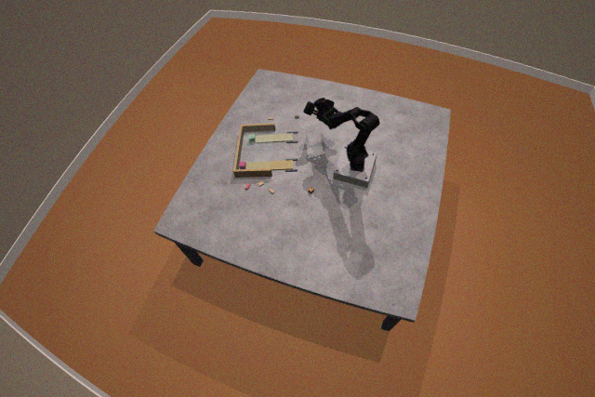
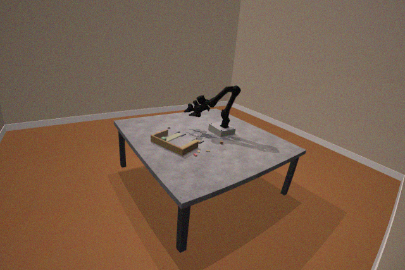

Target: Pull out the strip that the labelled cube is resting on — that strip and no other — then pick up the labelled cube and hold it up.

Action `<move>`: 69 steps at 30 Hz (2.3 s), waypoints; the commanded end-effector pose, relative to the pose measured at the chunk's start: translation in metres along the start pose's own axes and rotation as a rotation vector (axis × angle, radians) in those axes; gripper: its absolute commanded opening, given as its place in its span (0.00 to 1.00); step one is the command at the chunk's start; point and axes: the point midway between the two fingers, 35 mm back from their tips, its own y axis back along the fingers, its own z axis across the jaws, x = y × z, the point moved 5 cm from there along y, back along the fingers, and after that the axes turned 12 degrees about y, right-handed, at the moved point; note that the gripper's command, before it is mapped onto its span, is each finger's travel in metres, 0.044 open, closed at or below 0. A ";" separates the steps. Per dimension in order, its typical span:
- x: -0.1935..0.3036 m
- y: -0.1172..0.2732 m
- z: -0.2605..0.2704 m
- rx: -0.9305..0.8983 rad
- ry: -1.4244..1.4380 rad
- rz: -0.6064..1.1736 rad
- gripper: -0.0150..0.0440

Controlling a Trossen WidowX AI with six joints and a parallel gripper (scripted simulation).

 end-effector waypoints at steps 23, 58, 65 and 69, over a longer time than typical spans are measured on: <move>0.055 0.130 0.111 -0.800 1.112 0.200 0.93; 0.067 -0.068 0.171 -0.618 1.745 1.043 0.25; 0.066 -0.071 0.163 -0.617 1.746 1.043 0.25; 0.071 -0.075 0.161 -0.617 1.746 1.043 0.25</move>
